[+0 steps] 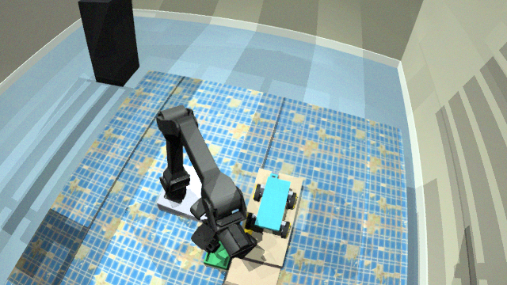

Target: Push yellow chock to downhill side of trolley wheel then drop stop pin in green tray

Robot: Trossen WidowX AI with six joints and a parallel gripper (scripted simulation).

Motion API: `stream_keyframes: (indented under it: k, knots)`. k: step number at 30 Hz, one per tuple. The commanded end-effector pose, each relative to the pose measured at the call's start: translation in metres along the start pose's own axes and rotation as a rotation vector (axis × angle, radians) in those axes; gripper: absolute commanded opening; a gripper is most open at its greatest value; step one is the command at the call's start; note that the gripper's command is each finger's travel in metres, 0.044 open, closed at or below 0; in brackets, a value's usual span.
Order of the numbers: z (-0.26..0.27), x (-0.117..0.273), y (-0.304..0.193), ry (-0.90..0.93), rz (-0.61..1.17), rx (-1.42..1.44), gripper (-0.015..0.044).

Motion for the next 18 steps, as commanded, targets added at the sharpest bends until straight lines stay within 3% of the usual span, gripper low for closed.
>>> stream_keyframes:
  k: [1, 18]
  knots:
    - [-0.002, -0.001, -0.002, 0.004, -0.02, -0.103, 0.0]
    - [-0.004, -0.002, -0.013, 0.06, -0.105, -0.625, 0.0]
Point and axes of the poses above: the point midway between the two fingers, 35 mm back from their tips, its own x axis back along the fingers, its own z axis across the jaws, y = z × x, the point moved 8 cm from there along x, back along the fingers, and after that the axes turned 10 degrees about x, right-handed, at the moved point
